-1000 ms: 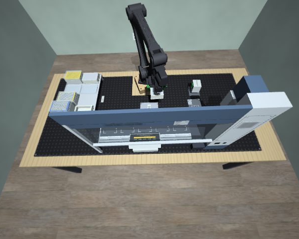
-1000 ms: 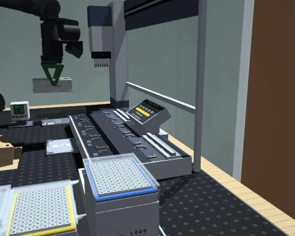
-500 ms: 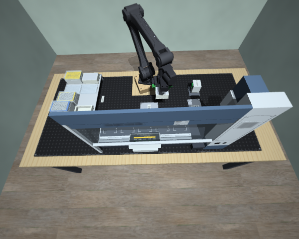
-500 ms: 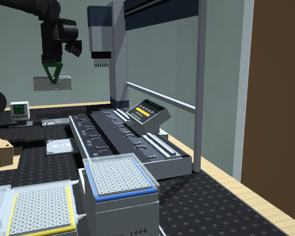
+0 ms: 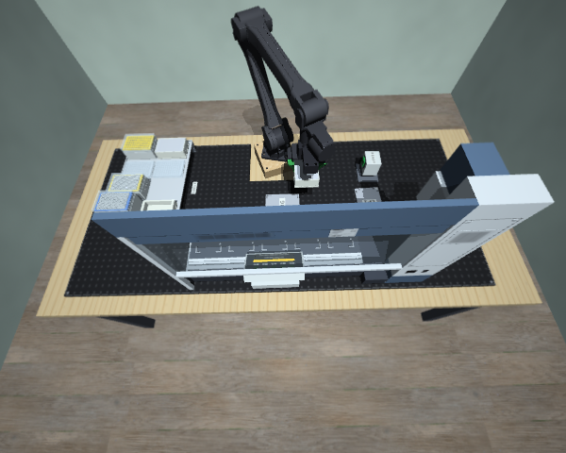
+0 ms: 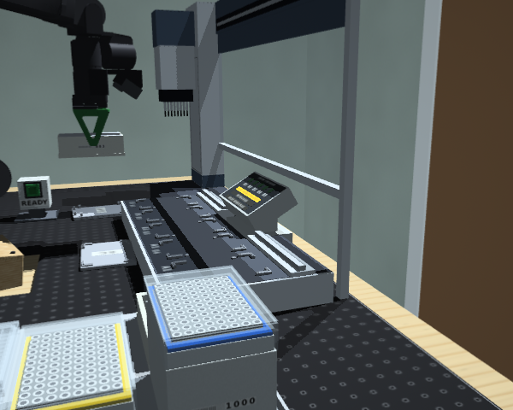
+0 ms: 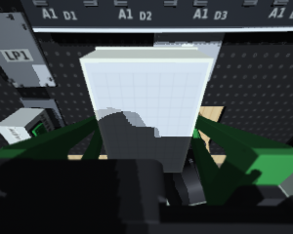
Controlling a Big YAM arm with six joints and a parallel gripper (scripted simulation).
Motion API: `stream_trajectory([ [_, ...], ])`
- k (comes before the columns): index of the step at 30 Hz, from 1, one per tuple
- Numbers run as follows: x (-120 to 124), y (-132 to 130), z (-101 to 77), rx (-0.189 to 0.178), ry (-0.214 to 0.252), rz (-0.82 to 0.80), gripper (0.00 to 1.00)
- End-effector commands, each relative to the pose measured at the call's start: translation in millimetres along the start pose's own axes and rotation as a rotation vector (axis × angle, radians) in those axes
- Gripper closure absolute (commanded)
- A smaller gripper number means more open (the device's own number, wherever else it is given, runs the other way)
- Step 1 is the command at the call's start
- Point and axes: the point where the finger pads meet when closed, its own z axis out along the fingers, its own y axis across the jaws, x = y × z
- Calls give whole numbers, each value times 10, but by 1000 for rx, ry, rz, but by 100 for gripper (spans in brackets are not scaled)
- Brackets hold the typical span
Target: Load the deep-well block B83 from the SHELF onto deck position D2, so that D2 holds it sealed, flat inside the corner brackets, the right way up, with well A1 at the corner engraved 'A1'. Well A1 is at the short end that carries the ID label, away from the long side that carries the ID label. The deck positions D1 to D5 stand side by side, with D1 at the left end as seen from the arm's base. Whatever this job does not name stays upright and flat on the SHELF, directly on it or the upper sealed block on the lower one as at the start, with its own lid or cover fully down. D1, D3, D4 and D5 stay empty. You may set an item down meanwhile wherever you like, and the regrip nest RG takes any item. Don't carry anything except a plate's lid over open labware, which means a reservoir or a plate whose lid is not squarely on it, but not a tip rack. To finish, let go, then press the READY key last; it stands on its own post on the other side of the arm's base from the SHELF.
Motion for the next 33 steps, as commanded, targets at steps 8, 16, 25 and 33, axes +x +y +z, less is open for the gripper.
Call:
stream_trajectory([
  [8, -194, 120, -330, -39, -80, 4, 100],
  [16, -194, 120, -330, -39, -80, 4, 100],
  [25, -615, 80, -299, -35, -81, 2, 100],
  [33, -1025, 62, -300, -31, -83, 2, 100],
])
